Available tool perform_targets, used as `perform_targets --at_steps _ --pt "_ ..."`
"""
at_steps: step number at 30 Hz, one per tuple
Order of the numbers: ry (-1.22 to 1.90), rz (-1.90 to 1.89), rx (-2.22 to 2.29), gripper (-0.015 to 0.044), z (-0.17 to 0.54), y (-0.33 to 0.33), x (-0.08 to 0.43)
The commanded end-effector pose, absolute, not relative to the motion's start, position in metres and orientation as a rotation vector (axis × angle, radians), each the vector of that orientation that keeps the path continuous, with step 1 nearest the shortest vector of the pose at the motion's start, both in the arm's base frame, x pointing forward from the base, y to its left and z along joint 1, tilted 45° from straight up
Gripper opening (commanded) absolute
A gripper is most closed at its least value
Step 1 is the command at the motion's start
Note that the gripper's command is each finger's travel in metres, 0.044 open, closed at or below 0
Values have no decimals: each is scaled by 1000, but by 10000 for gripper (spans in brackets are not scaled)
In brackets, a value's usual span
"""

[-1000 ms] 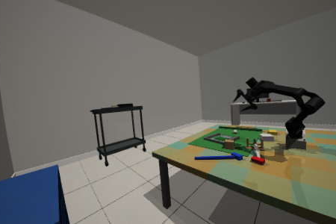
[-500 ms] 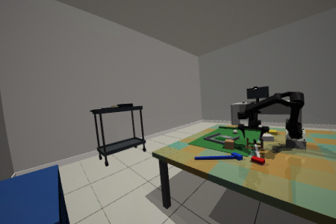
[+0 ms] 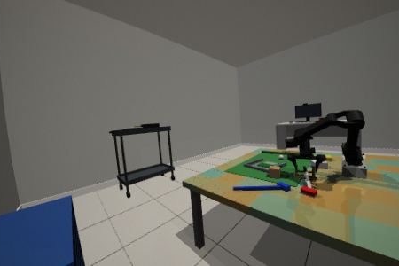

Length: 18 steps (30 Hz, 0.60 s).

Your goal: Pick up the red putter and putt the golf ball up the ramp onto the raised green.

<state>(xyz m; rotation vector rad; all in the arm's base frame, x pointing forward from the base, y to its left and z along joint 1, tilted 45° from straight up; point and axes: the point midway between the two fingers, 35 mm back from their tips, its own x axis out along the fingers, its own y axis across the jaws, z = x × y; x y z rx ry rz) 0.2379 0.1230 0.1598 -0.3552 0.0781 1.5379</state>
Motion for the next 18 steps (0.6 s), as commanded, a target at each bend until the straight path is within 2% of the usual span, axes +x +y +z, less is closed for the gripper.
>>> perform_targets --at_steps 1,18 --pt "71 1539 -348 440 159 133 237" --pt "69 1540 -346 440 153 159 238"
